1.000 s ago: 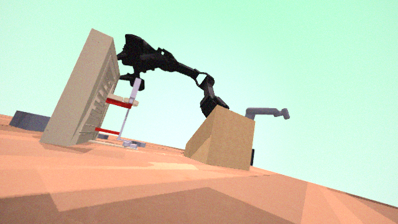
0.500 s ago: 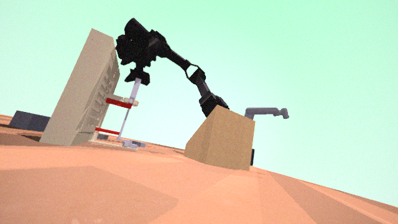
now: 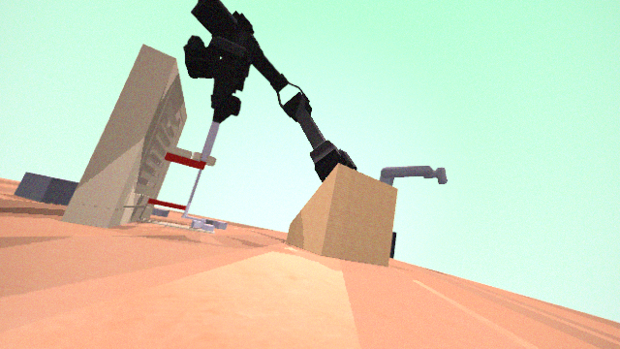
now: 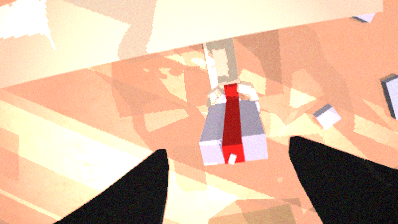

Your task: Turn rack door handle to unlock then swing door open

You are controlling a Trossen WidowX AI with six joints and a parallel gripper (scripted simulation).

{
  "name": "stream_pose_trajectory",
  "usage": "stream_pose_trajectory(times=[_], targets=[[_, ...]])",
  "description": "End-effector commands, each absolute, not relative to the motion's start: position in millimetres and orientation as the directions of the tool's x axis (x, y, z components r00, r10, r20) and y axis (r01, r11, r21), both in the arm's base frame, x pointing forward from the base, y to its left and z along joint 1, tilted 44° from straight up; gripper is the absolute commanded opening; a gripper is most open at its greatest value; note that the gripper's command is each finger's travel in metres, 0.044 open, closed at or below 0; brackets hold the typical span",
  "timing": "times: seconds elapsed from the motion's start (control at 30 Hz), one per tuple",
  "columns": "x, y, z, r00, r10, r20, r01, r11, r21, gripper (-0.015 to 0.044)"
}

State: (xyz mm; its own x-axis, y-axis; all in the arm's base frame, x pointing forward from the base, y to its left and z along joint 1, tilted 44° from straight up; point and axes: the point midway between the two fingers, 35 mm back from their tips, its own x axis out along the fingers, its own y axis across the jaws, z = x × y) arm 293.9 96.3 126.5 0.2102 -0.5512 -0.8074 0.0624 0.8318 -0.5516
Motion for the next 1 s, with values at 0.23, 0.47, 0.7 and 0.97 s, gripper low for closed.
stream_pose_trajectory(times=[0.23, 0.47, 0.7, 0.97], targets=[[286.2, 106.4, 131.6, 0.174, -0.673, -0.719, -0.012, 0.728, -0.685, 0.0282], [289.0, 100.0, 123.9, 0.174, -0.673, -0.719, -0.013, 0.729, -0.685, 0.0282], [291.7, 92.6, 115.6, 0.174, -0.672, -0.72, -0.013, 0.729, -0.684, 0.0282], [294.2, 84.0, 106.2, 0.174, -0.672, -0.72, -0.013, 0.729, -0.684, 0.0282]])
